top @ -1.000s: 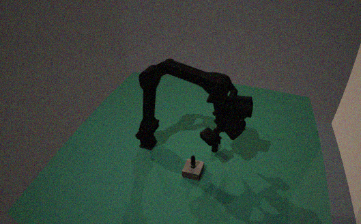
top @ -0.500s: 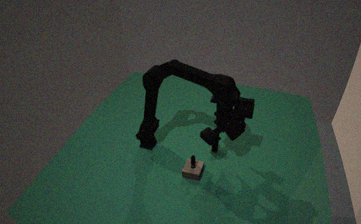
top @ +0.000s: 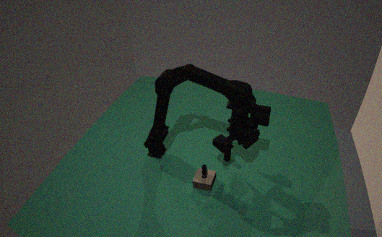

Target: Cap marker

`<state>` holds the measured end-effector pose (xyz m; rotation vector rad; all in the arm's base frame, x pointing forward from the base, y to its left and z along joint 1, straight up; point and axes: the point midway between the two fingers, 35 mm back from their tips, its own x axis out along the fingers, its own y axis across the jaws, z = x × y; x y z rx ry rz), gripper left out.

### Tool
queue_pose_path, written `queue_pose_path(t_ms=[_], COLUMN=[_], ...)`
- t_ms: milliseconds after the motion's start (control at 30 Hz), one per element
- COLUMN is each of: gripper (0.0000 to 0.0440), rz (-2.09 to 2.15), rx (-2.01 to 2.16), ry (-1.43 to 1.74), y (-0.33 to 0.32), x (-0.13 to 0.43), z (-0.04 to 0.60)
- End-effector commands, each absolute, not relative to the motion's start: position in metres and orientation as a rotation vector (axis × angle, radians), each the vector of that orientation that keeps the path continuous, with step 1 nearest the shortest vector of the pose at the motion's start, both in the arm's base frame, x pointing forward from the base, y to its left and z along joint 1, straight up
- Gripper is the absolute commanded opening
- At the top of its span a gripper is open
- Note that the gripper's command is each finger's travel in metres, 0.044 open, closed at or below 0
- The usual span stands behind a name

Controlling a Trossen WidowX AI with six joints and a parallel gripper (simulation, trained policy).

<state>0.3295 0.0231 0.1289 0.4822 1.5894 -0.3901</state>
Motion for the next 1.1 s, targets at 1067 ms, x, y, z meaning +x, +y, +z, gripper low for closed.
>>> queue_pose_path(t_ms=[1067], gripper=[0.027], rz=[-0.355], rx=[0.29], ry=[1.753], y=[0.045], x=[0.301], z=[0.069])
